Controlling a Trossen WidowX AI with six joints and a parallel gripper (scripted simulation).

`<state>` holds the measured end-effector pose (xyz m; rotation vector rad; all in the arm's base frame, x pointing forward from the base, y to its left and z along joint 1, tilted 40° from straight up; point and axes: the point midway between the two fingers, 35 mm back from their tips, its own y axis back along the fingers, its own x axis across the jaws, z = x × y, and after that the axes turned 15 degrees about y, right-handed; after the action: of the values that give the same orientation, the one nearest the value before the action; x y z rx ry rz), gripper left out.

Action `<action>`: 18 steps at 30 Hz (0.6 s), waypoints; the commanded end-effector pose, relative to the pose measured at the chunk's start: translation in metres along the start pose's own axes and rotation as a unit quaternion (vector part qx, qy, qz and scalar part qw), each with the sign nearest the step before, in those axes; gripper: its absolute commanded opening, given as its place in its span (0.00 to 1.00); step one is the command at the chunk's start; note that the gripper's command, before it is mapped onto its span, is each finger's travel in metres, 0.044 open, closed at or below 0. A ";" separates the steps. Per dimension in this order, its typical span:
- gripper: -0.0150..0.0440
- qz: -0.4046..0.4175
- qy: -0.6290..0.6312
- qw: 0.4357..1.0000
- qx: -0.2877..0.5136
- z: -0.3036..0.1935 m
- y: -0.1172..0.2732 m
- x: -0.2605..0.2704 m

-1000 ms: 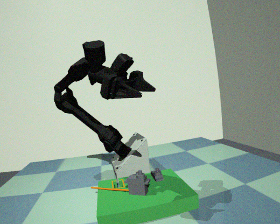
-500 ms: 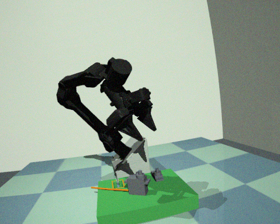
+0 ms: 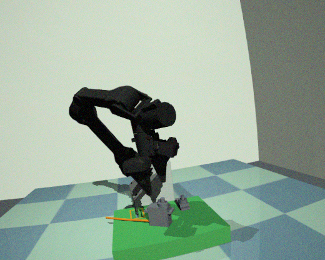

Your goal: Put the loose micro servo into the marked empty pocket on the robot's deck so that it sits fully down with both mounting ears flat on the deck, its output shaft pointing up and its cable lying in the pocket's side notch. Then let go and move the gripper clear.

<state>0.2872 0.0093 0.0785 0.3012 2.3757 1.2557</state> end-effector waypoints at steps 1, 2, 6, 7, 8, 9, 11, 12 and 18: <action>1.00 0.010 0.028 0.998 0.056 -0.015 -0.013 0.002; 1.00 0.010 0.029 0.998 0.058 -0.015 -0.013 0.002; 1.00 0.010 0.029 0.998 0.058 -0.013 -0.013 0.001; 1.00 0.010 0.029 0.998 0.058 -0.013 -0.013 0.001; 1.00 0.010 0.029 0.998 0.058 -0.014 -0.014 0.001; 1.00 0.010 0.029 0.998 0.058 -0.014 -0.017 0.001; 1.00 0.010 0.029 0.998 0.058 -0.014 -0.023 0.001; 1.00 0.010 0.029 0.998 0.058 -0.015 -0.028 0.001; 1.00 0.010 0.029 0.998 0.059 -0.017 -0.039 0.002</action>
<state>0.2776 -0.0219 0.0577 0.3418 2.5009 1.1519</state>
